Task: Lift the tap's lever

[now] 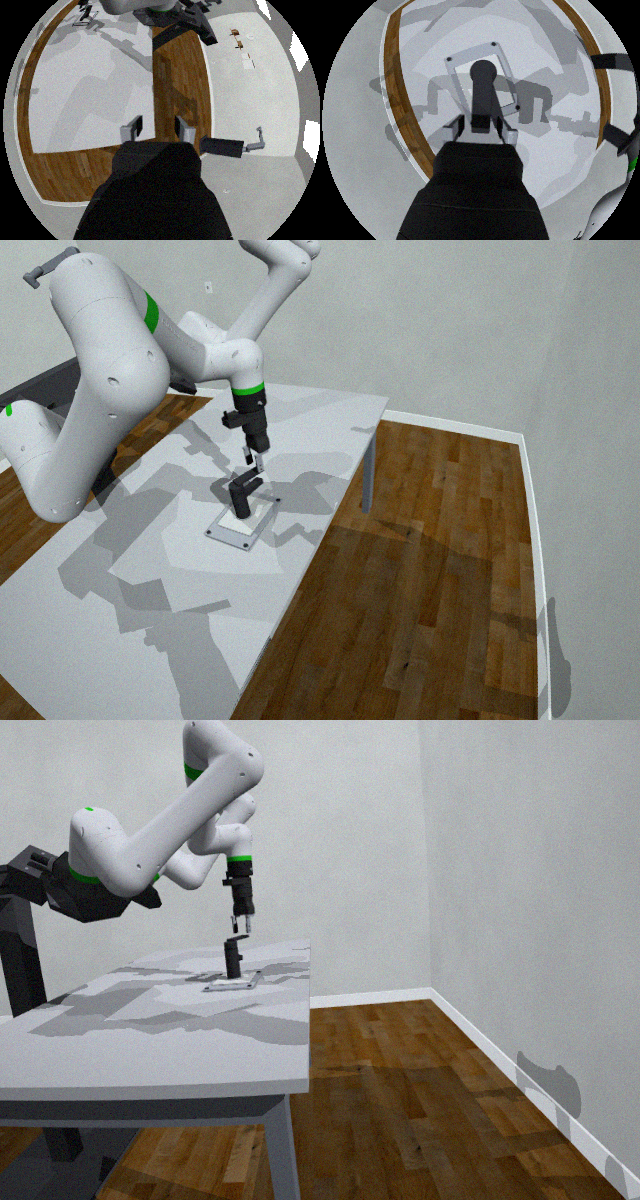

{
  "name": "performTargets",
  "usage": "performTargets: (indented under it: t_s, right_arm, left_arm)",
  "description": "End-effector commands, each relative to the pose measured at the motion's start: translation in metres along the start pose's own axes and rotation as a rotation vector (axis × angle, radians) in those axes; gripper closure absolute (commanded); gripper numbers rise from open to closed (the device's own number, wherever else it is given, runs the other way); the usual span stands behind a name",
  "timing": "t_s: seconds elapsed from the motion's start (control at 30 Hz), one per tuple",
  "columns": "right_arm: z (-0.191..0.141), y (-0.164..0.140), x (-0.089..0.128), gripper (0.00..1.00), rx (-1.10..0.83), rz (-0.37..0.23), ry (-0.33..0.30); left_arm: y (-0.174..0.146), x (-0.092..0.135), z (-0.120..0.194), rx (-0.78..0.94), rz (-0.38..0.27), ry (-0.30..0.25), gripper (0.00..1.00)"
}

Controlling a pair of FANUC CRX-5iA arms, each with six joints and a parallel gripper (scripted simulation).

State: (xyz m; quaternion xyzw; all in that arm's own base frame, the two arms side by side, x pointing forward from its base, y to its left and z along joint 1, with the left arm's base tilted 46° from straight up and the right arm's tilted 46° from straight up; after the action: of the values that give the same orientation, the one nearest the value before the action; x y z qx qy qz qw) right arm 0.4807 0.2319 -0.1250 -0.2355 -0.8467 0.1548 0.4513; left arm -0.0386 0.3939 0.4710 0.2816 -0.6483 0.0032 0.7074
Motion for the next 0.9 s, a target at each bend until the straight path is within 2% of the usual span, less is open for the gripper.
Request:
performTargets:
  t_s: [0.0,0.87]
  right_arm:
    - [-0.0003,0.0007,0.0008,0.0,0.0,-0.002,-0.001]
    - [-0.0003,0.0007,-0.0026,0.0,0.0,-0.002,-0.001]
  left_arm:
    - [0.0002,0.0007,0.0002,0.001,-0.001,0.0,0.0]
    - [0.0002,0.0007,0.0002,0.001,-0.001,0.0,0.0]
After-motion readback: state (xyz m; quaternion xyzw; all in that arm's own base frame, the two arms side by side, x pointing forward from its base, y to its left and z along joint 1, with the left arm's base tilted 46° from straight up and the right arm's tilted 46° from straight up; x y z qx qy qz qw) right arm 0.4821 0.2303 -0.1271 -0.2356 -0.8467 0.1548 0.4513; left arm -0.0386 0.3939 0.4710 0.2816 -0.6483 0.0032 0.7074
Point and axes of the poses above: on each arm, the point where the finger pads meet when closed, its own x axis back along the fingers, its own z axis across the jaws, y = z × x, the point moved 1 cm from there along x, back along the fingers, and after that the axes turned 15 degrees about x, right-handed, at the moved point
